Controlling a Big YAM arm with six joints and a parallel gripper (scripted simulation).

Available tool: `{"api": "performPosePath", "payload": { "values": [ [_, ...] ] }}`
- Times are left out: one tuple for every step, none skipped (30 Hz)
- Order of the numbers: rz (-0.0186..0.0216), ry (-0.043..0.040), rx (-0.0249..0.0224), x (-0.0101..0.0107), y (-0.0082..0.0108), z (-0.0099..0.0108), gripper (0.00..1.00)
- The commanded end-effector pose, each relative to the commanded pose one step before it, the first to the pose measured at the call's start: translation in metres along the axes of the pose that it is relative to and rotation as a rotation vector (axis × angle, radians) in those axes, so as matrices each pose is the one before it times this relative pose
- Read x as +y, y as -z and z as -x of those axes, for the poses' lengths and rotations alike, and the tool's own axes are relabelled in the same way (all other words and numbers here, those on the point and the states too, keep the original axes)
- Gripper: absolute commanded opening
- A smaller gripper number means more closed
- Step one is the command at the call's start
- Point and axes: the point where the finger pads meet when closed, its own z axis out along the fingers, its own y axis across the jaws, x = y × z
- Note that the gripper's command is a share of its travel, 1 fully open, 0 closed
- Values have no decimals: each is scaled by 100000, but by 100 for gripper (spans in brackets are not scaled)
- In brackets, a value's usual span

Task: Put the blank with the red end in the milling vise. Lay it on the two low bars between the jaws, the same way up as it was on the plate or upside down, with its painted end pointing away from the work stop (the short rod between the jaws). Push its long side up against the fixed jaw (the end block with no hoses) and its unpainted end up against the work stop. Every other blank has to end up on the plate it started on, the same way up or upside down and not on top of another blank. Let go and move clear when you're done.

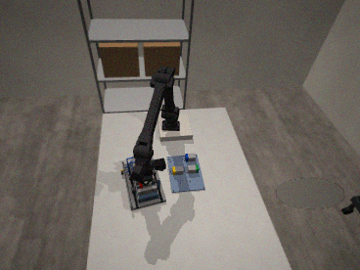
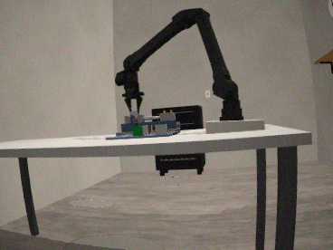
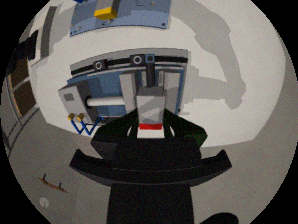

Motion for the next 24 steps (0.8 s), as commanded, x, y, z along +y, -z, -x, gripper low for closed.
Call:
{"api": "performPosePath", "payload": {
  "values": [
    [-4655, 1925, 2778, -1190, 1759, -309, 64],
    [-4, 0, 2, -1, 2, -1, 64],
    [104, 2, -60, 6, -60, 5, 64],
    [375, 9, -217, 22, -218, 18, 64],
    [50, 1, -29, 2, -30, 2, 64],
    [2, 0, -1, 1, 0, 1, 64],
    [-2, 0, 1, -1, 1, -1, 64],
    [1, 0, -1, 1, 0, 0, 64],
    [0, 0, 0, 0, 0, 0, 64],
    [0, 0, 0, 0, 0, 0, 64],
    [0, 0, 0, 0, 0, 0, 64],
    [0, 0, 0, 0, 0, 0, 64],
    [1, 0, 0, 0, 0, 0, 64],
    [0, 0, 0, 0, 0, 0, 64],
    [0, 0, 0, 0, 0, 0, 64],
    [-1, 0, 0, 0, 0, 0, 64],
    [0, 0, 0, 0, 0, 0, 64],
    [0, 0, 0, 0, 0, 0, 64],
    [0, 0, 0, 0, 0, 0, 64],
    [0, 0, 0, 0, 0, 0, 64],
    [0, 0, 0, 0, 0, 0, 64],
    [0, 0, 0, 0, 0, 0, 64],
    [0, 0, 0, 0, 0, 0, 64],
    [0, 0, 0, 0, 0, 0, 64]
  ]
}}
